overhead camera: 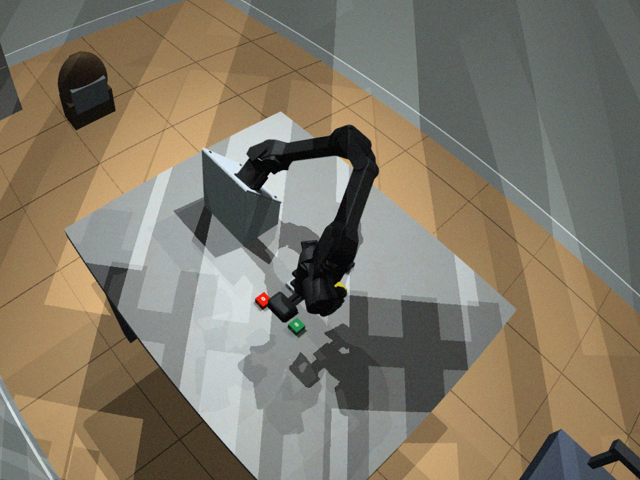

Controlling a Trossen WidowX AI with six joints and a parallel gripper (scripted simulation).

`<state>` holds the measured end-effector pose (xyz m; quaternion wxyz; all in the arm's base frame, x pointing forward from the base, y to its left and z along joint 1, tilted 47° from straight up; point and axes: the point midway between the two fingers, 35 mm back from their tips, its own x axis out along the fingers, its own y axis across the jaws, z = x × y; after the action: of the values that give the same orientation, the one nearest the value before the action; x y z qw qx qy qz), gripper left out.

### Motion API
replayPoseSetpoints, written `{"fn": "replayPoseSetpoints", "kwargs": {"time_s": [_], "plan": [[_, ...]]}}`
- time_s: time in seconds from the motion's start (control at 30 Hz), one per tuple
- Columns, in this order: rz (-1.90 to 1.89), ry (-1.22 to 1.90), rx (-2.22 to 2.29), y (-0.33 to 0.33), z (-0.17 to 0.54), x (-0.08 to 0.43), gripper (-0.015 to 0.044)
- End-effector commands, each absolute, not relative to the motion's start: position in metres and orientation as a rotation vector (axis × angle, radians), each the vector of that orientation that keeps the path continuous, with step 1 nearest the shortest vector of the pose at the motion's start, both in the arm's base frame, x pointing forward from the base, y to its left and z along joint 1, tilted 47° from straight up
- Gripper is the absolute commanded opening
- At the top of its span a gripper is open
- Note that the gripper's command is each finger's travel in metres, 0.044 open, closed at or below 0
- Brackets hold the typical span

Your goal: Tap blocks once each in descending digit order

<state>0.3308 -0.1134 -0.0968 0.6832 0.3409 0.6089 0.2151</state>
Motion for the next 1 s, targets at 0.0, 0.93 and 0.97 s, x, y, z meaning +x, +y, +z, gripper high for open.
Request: {"fn": "replayPoseSetpoints", "kwargs": {"time_s": [0.0,0.93,0.97], "plan": [[0.476,1.373,0.757,-0.101,-0.080,0.336,0.0400],[0.490,1.372,0.770,0.094,0.054,0.319,0.0295],[0.491,1.371,0.771,0.106,0.043,0.321,0.0269]]}}
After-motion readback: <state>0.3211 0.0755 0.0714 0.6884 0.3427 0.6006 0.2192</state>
